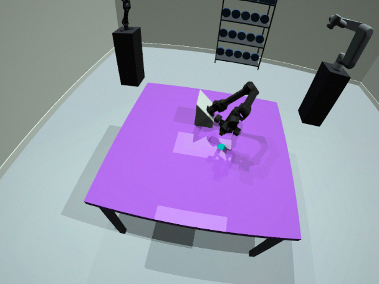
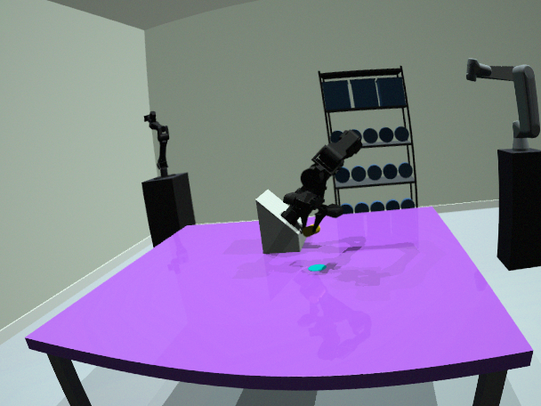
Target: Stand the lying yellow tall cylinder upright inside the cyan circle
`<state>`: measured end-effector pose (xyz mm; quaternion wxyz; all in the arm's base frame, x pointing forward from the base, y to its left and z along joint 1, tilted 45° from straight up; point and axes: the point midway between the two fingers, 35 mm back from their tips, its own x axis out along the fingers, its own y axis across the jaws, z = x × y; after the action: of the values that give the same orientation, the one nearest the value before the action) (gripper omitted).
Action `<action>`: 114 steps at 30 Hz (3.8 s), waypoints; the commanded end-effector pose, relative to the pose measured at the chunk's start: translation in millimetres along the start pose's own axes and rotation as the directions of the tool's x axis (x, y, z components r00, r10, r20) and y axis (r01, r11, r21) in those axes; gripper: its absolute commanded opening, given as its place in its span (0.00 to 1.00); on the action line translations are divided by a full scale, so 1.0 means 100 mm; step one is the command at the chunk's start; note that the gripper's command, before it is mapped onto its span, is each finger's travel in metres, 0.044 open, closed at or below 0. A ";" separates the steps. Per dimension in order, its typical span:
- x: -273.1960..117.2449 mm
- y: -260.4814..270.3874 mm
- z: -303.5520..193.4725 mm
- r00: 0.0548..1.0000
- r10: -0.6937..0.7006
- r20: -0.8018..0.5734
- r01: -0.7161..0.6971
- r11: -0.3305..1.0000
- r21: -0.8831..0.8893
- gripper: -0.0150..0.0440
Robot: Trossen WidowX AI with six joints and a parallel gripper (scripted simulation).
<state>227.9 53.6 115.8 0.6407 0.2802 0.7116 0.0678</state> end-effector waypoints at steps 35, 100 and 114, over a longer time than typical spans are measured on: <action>0.15 -0.10 -0.06 0.969 -0.195 0.154 0.198 0.980 -0.005 0.43; 0.20 -0.12 -0.02 0.801 -0.321 0.506 0.334 0.940 0.068 0.43; 0.19 -0.10 -0.01 0.750 -0.316 0.581 0.326 0.941 0.090 0.43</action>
<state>223.9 55.9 95.6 0.8274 0.1541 0.5268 -0.1190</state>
